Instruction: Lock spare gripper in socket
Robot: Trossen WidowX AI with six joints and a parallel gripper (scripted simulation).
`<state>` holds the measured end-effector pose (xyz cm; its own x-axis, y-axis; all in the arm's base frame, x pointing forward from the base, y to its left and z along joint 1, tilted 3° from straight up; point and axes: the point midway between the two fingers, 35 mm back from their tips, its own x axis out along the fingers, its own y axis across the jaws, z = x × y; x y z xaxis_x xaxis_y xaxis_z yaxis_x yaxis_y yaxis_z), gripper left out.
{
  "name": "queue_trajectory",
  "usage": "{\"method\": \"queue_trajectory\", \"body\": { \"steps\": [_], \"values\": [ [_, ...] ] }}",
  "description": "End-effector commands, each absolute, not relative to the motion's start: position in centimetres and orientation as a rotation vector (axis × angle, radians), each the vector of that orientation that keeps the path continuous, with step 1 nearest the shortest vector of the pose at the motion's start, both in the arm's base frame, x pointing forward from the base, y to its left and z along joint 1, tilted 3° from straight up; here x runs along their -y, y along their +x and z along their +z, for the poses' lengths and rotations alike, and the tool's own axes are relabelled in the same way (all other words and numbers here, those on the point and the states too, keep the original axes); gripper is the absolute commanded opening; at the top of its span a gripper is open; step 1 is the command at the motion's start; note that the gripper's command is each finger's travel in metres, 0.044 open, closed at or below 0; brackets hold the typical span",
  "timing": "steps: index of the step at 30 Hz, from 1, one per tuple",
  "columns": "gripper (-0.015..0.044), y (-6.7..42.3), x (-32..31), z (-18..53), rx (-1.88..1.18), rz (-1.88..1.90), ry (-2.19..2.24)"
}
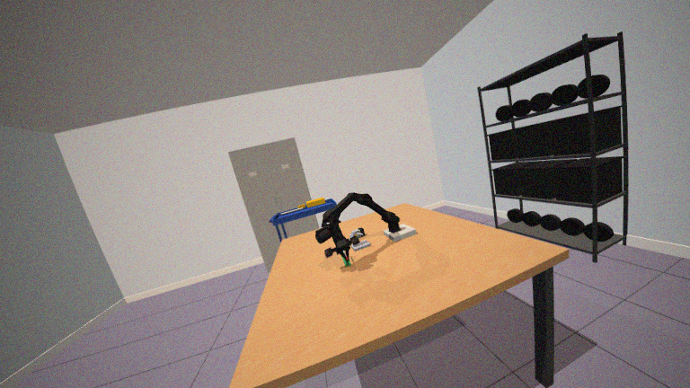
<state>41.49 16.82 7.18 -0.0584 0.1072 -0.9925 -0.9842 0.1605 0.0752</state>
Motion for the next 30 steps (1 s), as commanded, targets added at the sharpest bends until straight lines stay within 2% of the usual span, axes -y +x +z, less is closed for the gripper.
{"method": "queue_trajectory", "body": {
  "steps": [1,30],
  "values": [
    [0.0000,41.4,-16.7,6.5,-1.257,1.183,-0.981],
    [0.0000,41.5,-16.7,4.5,-1.247,1.179,-0.984]
  ]
}}
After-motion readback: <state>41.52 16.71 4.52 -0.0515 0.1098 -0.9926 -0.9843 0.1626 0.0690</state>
